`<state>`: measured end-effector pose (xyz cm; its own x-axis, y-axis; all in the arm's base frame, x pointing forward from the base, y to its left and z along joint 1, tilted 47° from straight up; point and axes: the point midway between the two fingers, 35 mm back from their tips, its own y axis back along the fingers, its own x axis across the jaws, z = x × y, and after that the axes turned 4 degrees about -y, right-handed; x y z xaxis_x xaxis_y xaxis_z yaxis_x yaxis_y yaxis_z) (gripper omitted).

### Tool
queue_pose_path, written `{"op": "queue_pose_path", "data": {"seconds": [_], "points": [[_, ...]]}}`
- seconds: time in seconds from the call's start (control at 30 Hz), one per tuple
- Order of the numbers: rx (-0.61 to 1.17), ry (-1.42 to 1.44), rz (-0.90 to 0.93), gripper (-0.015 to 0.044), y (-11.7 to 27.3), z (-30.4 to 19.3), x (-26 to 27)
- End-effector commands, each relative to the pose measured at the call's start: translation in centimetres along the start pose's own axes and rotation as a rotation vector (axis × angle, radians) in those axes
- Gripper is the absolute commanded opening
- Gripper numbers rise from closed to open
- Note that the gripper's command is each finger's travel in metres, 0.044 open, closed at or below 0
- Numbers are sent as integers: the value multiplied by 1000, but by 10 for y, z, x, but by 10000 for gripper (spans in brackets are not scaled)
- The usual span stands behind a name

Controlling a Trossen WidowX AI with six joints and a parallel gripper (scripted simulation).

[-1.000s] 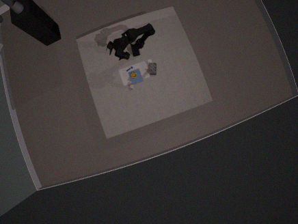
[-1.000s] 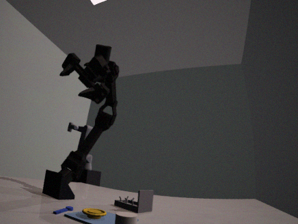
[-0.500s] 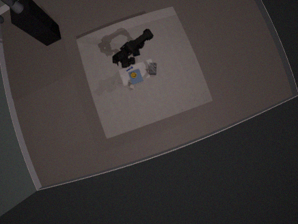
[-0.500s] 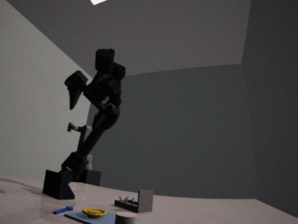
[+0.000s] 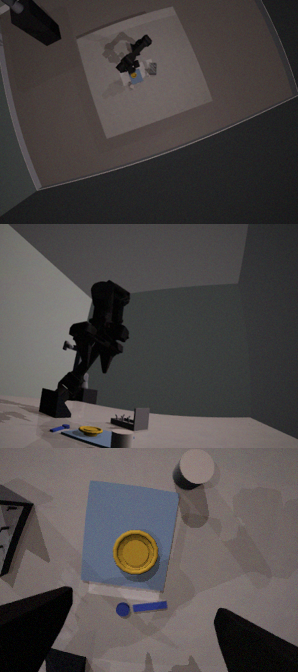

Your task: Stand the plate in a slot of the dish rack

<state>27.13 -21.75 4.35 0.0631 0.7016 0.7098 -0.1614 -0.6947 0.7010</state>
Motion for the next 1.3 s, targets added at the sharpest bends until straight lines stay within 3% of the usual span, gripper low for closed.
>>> {"op": "queue_pose_path", "data": {"seconds": [0.0, 0.33, 1.27], "points": [[-4, 10, 18, 400, -2, 1, 2], [68, 16, 11, 400, -111, -11, 8], [69, 16, 11, 400, -149, -11, 10]]}}
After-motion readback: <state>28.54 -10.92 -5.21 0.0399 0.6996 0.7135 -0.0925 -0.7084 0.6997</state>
